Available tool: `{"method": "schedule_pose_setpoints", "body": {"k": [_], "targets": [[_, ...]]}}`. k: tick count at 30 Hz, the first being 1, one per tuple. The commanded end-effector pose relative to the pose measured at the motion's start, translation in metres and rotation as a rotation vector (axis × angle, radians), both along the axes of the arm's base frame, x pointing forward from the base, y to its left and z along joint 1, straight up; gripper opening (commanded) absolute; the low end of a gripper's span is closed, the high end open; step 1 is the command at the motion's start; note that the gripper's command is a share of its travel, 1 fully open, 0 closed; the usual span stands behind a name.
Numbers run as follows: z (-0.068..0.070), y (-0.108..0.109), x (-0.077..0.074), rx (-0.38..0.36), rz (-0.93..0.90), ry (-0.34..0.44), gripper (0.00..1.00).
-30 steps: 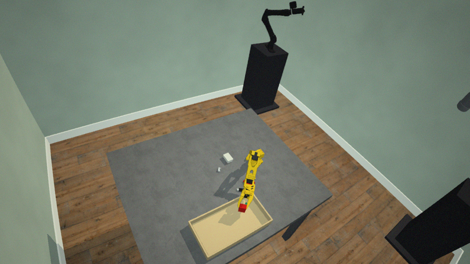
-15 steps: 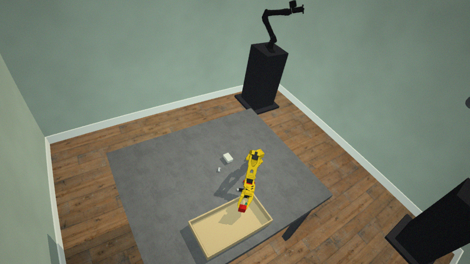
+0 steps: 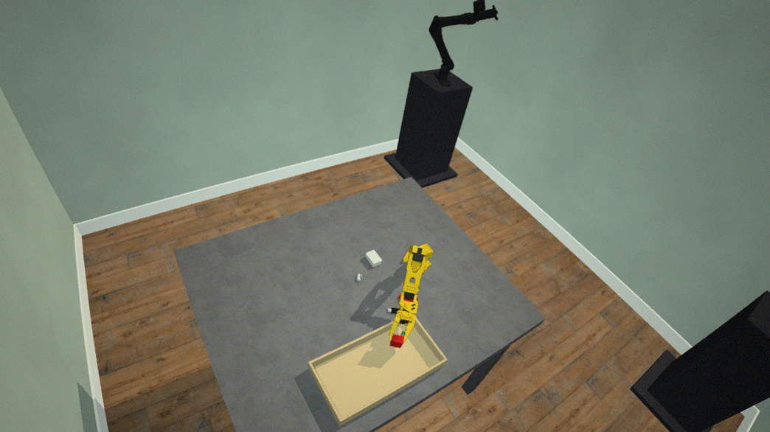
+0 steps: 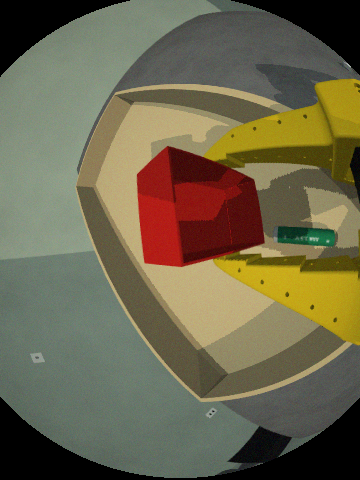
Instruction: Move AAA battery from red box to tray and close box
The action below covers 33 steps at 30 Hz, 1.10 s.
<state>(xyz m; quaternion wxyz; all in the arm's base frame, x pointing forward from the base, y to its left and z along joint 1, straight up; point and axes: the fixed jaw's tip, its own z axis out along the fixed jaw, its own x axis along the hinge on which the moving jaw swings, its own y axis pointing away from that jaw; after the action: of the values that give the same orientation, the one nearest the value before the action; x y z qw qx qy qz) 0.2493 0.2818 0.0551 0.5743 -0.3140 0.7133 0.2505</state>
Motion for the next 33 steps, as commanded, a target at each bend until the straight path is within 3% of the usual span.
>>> {"method": "schedule_pose_setpoints", "body": {"k": [1, 33], "targets": [[0.0151, 0.0012, 0.0041, 0.037, -0.008, -0.022, 0.21], [0.0227, 0.0029, 0.0046, 0.040, -0.006, -0.019, 0.21]]}}
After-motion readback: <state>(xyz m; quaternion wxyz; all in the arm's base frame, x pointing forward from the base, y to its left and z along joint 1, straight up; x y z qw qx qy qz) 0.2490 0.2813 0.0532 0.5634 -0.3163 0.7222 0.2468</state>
